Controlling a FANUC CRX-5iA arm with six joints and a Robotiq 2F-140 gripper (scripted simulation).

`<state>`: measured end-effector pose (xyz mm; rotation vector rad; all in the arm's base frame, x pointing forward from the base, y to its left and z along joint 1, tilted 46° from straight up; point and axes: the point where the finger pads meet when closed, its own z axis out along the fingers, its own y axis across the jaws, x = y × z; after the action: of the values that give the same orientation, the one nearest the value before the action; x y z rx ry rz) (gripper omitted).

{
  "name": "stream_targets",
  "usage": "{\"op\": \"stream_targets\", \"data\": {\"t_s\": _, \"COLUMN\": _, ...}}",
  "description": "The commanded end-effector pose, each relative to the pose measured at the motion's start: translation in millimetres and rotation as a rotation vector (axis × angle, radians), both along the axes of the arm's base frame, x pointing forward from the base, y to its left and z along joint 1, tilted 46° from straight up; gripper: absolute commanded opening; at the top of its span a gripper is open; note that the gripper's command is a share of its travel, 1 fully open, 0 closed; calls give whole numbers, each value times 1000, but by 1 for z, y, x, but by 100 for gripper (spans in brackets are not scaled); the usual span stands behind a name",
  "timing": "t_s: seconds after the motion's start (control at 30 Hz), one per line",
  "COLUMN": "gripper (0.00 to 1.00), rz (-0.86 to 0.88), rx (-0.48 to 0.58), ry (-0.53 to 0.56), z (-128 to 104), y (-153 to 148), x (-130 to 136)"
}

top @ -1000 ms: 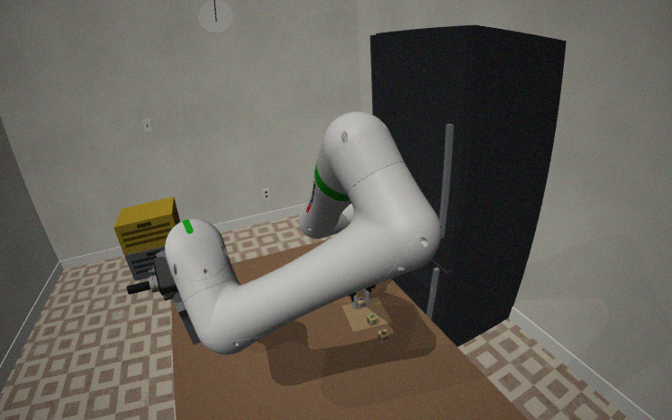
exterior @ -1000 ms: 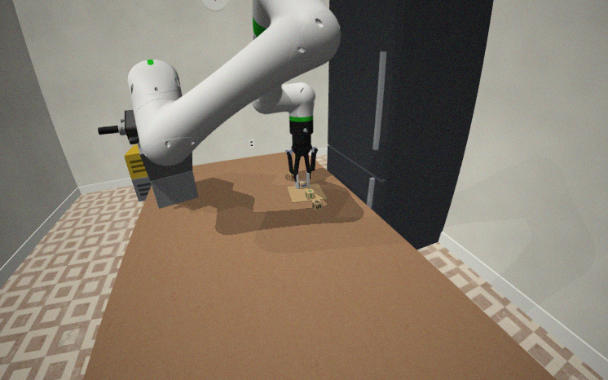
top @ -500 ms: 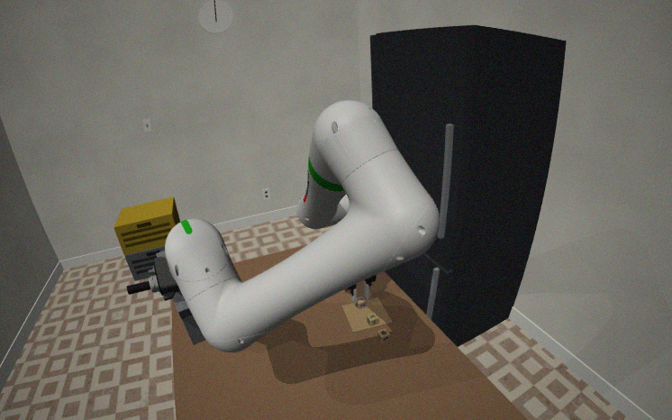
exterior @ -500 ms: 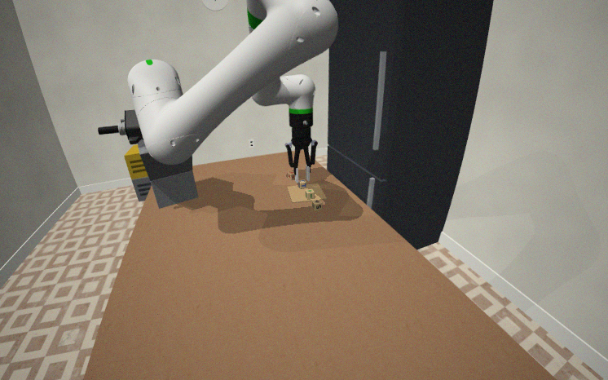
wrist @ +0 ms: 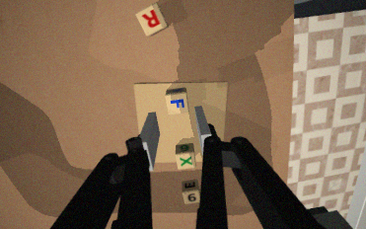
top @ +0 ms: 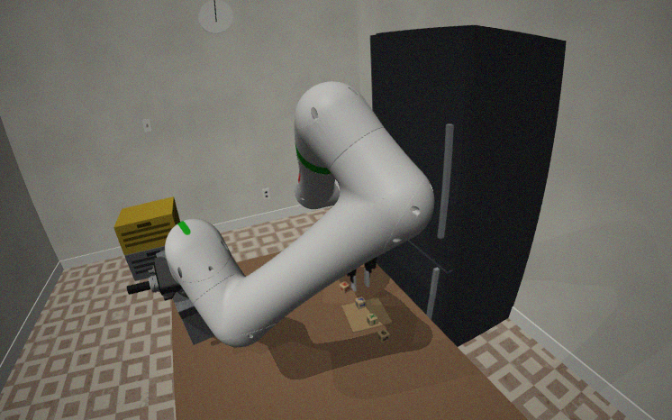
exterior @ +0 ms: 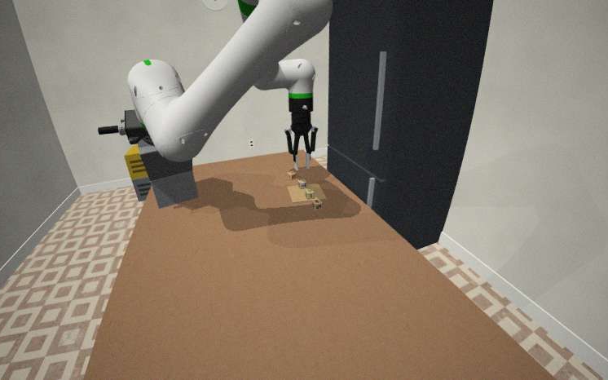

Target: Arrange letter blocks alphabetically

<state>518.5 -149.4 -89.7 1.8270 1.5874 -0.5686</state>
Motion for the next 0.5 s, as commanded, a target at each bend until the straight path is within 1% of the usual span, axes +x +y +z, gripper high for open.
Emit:
{"op": "stream_targets", "data": {"t_s": 0.0, "gripper": 28, "rz": 0, "rx": 0, "ry": 1, "z": 3, "y": 3, "x": 0}}
{"op": "stream_targets", "data": {"t_s": 0.07, "gripper": 28, "rz": 0, "rx": 0, "ry": 1, "z": 3, "y": 3, "x": 0}}
{"op": "stream_targets", "data": {"t_s": 0.1, "gripper": 100, "rz": 0, "rx": 0, "ry": 1, "z": 3, "y": 3, "x": 0}}
{"op": "stream_targets", "data": {"t_s": 0.47, "gripper": 100, "rz": 0, "rx": 0, "ry": 1, "z": 3, "y": 3, "x": 0}}
